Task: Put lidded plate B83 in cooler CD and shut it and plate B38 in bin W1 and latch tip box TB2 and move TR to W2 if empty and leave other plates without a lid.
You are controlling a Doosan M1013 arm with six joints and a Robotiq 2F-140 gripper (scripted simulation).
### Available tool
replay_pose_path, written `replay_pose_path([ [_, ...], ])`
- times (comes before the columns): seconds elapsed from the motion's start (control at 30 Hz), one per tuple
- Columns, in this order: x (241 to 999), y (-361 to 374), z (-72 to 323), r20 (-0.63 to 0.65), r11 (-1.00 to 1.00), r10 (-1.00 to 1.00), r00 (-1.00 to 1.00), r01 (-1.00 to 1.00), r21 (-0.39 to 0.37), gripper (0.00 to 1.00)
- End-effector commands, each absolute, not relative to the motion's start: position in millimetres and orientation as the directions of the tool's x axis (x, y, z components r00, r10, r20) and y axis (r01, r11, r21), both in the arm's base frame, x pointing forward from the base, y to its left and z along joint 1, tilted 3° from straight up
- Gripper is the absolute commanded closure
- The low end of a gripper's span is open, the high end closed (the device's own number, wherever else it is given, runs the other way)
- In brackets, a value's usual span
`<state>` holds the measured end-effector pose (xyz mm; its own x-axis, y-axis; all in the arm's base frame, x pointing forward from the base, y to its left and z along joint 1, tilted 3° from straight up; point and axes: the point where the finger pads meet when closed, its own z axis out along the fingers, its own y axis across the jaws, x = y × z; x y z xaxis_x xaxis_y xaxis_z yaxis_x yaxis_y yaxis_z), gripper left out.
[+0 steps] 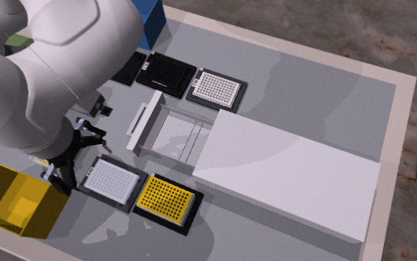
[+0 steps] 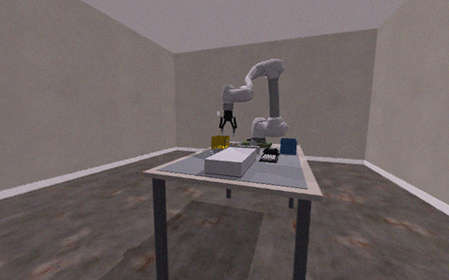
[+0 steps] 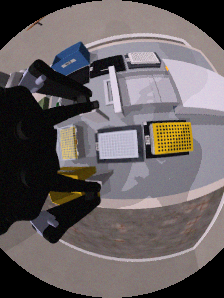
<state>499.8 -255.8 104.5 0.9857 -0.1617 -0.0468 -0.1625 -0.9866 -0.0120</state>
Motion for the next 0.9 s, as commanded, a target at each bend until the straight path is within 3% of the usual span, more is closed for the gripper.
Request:
replay_pose_path([
  [0.0, 500, -256, 105, -0.047, -0.987, -0.162, 0.986, -0.162, -0.012, 0.34],
  [0.87, 499, -255, 85, -0.047, -0.987, -0.162, 0.986, -0.162, -0.012, 0.34],
])
